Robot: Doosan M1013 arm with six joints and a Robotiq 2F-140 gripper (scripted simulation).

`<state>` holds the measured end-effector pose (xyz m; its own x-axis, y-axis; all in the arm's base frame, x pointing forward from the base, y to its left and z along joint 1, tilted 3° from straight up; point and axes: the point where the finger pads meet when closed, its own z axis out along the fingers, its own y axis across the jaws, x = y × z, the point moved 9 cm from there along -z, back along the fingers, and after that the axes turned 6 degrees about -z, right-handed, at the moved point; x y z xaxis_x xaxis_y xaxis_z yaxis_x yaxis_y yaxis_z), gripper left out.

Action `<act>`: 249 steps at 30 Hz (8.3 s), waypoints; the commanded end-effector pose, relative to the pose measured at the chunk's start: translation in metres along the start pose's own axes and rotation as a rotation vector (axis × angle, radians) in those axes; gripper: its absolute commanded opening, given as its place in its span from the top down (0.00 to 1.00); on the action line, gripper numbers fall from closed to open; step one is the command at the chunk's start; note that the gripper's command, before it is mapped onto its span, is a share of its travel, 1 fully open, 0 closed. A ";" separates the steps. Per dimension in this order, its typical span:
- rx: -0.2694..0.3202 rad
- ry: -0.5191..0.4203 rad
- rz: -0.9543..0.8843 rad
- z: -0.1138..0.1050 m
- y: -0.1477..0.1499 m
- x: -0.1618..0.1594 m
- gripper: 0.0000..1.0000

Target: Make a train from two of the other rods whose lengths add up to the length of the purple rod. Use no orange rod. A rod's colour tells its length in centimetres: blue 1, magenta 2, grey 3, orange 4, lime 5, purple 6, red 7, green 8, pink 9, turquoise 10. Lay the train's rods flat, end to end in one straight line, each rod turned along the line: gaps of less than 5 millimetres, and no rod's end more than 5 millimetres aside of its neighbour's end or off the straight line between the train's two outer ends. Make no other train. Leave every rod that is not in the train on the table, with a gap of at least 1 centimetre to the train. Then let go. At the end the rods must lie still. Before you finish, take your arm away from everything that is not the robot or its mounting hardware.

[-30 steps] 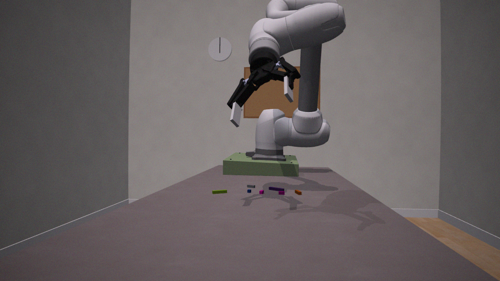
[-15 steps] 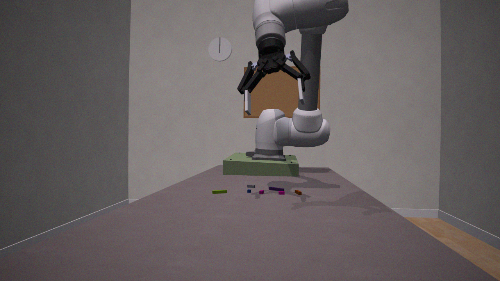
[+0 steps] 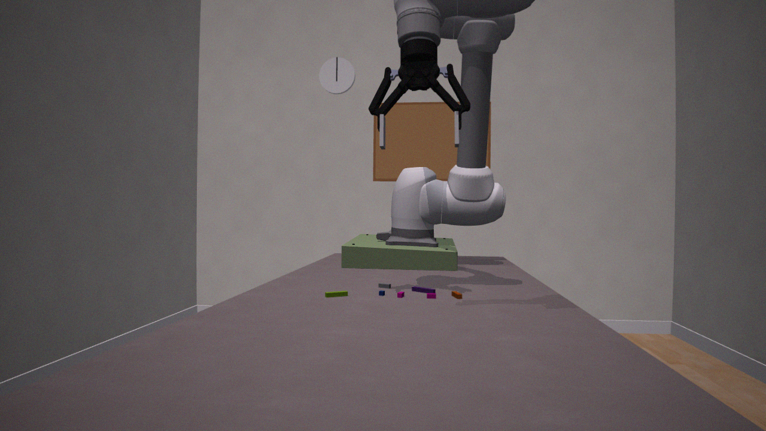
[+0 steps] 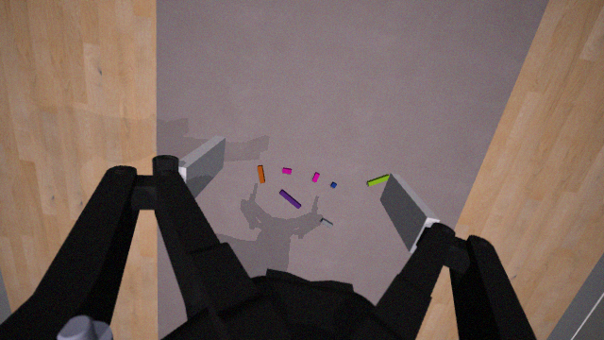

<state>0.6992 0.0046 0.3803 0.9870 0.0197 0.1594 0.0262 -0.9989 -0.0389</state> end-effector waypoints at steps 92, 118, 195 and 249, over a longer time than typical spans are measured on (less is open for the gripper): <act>-0.049 -0.100 0.745 0.217 0.090 -0.308 0.00; -0.049 -0.100 0.745 0.217 0.090 -0.308 0.00; -0.090 -0.079 1.529 0.226 0.056 -0.226 0.00; -0.089 -0.079 1.519 0.226 0.056 -0.226 0.00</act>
<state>0.5132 -0.0458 0.1189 0.0673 -0.9973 -0.0276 -0.9964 -0.0658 -0.0533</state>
